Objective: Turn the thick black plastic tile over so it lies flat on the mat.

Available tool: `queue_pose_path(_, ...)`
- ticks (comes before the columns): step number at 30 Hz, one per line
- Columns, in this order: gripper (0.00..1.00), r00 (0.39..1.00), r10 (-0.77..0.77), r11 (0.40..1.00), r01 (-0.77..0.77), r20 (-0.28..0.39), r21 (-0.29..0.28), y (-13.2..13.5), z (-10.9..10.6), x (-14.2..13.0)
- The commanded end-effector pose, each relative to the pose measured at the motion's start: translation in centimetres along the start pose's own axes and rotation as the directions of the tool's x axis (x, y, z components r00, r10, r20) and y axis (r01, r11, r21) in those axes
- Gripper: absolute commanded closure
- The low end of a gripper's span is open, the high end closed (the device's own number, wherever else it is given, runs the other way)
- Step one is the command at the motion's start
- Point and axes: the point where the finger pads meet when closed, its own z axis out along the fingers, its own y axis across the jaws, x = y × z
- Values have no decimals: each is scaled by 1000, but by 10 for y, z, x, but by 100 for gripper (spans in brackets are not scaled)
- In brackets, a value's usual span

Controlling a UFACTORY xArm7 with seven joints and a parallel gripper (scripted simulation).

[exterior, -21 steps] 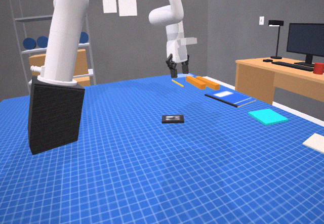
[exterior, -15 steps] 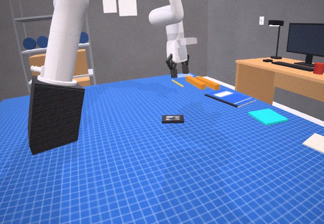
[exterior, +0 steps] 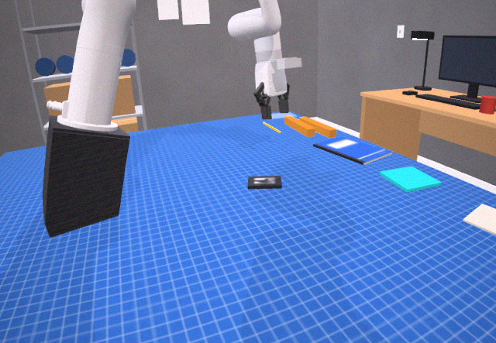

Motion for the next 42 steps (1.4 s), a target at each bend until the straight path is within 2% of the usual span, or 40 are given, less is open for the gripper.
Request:
queue_pose_path(1, 0, 999, -35, 999, 35, -4, -6, 9, 6, 10)
queue_pose_path(4, 0, 993, -120, 992, 120, -1, -27, 34, 23, 30)
queue_pose_path(10, 0, 993, -120, 992, 120, -1, -27, 34, 23, 30)
queue_pose_path(11, 0, 987, -159, 987, 159, 3, -35, 46, 29, 38)
queue_pose_path(31, 0, 987, -159, 987, 159, 3, -35, 46, 29, 38)
queue_pose_path(33, 0, 970, -244, 969, 245, 20, -46, 74, 43, 54)
queue_pose_path(42, 0, 970, -244, 969, 245, 20, -46, 74, 43, 54)
